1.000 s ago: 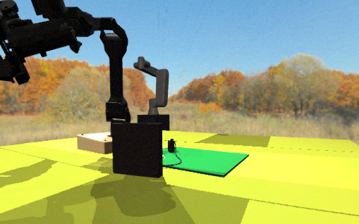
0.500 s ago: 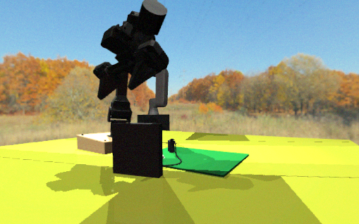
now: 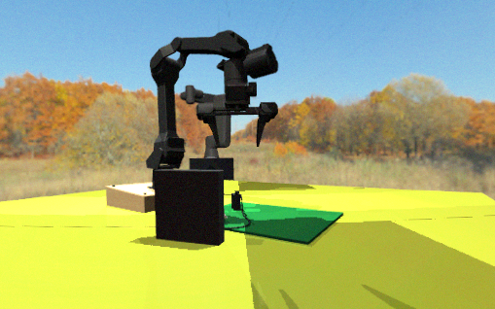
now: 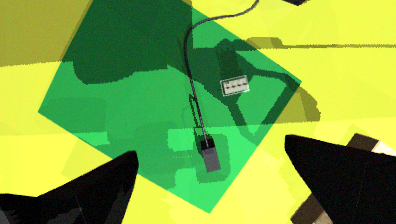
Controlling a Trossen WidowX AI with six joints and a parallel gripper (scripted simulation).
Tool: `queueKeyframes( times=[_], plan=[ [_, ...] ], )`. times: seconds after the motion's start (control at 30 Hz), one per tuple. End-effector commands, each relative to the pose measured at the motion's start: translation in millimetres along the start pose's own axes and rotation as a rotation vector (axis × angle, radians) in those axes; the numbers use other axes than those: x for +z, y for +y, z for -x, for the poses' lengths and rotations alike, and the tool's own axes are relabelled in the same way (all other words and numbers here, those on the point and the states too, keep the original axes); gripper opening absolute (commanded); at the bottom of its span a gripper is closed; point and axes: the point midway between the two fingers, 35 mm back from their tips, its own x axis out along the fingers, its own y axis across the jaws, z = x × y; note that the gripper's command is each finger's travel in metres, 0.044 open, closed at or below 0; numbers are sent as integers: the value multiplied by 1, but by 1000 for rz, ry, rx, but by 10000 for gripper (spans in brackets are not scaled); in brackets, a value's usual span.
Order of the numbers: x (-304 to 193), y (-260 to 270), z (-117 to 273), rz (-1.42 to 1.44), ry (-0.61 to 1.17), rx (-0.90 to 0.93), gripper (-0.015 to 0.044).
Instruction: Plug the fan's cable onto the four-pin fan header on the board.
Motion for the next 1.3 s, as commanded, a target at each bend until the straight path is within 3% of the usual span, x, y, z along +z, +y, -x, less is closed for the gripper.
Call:
queueKeyframes(
  times=[0.0, 0.23, 0.53, 1.27],
  plan=[
    [-48, -3, 9, 127, 117, -6, 440],
    [-57, -3, 4, 151, 140, -9, 440],
    [-71, -6, -86, 151, 141, -9, 440],
    [-74, -5, -113, 151, 141, -9, 440]
  ],
)
